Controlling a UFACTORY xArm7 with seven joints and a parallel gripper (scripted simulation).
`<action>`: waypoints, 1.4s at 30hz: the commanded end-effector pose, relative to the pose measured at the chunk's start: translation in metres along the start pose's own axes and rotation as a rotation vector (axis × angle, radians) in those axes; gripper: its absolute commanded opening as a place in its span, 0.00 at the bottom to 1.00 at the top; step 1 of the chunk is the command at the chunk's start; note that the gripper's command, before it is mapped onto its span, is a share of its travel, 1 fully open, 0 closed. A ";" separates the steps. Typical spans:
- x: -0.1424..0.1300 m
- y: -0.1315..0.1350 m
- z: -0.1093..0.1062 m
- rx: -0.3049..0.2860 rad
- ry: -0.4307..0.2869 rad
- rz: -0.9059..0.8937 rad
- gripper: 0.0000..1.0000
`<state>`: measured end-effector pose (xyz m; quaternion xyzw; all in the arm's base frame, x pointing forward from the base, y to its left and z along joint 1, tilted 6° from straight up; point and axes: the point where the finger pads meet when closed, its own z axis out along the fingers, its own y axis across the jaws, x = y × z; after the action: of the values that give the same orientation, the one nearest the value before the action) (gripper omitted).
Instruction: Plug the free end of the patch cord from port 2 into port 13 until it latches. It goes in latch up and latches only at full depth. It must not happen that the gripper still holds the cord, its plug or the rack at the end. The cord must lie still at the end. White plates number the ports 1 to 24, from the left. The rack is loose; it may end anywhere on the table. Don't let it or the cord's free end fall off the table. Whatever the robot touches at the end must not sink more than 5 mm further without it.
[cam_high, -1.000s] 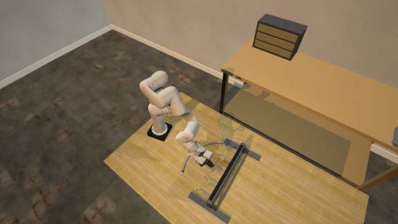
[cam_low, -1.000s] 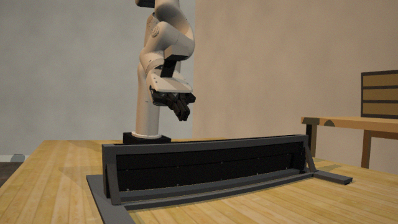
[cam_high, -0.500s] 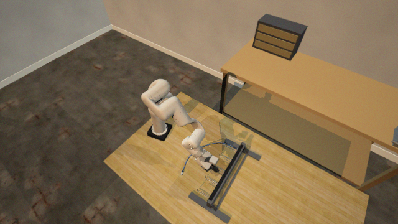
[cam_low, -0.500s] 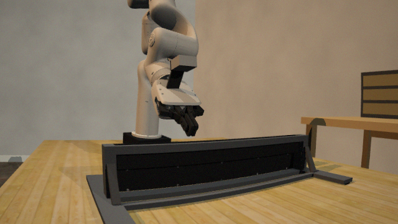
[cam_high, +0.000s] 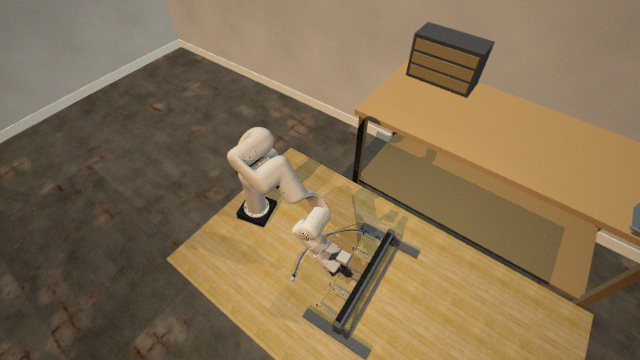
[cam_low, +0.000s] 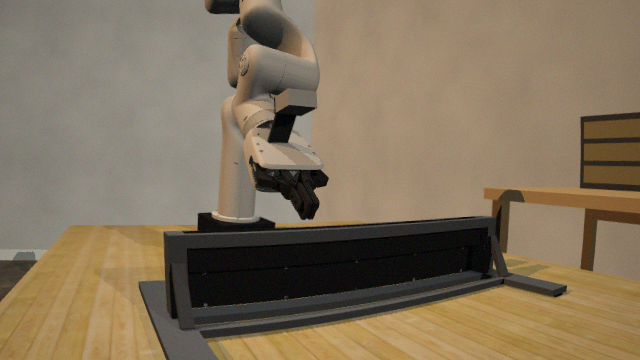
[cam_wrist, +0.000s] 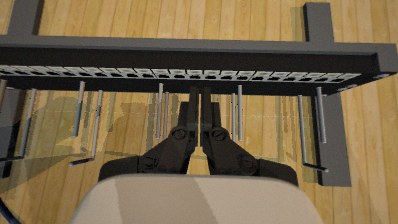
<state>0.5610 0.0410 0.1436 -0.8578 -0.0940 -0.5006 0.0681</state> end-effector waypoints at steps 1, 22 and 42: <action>0.002 0.000 0.000 -0.001 0.003 -0.001 0.00; 0.002 0.000 0.000 -0.001 0.003 -0.001 0.00; 0.002 0.000 -0.011 -0.001 0.003 -0.001 0.00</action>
<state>0.5571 0.0400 0.1455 -0.8580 -0.0937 -0.5005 0.0681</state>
